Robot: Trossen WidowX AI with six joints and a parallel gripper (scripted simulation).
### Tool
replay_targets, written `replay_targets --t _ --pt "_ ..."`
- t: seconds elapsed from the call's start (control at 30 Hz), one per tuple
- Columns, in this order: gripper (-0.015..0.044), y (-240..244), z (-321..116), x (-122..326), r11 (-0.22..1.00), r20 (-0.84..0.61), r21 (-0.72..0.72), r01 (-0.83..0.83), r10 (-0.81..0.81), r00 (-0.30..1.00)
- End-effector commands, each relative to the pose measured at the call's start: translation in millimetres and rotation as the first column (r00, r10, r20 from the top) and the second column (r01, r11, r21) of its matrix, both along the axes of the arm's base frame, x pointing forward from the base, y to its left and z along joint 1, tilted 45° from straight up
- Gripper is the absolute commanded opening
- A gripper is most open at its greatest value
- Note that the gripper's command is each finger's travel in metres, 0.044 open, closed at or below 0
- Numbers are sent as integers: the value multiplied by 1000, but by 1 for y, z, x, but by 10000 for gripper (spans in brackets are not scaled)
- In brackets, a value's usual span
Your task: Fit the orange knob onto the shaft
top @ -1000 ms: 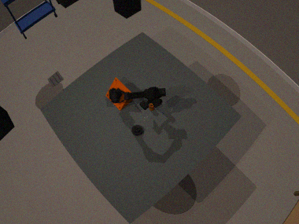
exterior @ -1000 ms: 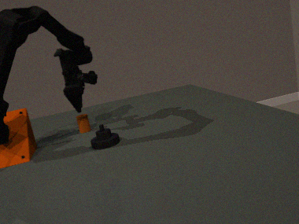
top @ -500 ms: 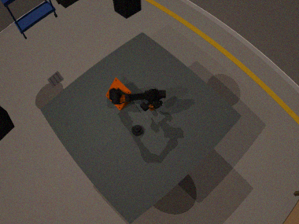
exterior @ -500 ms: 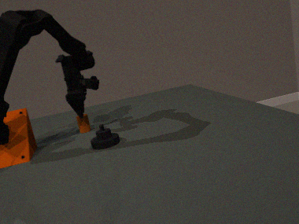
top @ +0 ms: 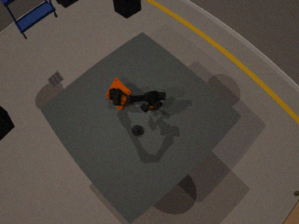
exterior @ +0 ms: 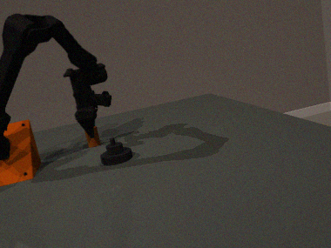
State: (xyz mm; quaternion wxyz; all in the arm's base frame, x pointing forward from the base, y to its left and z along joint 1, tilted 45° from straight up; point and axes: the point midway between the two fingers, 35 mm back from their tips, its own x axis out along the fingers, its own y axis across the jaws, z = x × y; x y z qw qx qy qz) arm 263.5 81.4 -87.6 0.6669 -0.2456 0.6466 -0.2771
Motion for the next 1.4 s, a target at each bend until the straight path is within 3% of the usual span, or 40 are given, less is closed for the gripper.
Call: replay_targets --t 0.0,0.43,0.77,1.0,1.17,1.37 --pt "440 -8 -6 -2 1000 -10 -9 -4 4 1000" --pt "440 -21 -18 -3 1000 -10 -11 -4 3 1000" --pt "177 -21 -18 -3 1000 -10 -11 -4 3 1000" --pt "131 -21 -18 -3 1000 -10 -11 -4 3 1000" --pt "0 -2 -12 9 999 48 44 -29 26 999" --pt "0 17 5 10 999 33 39 -24 23 999"
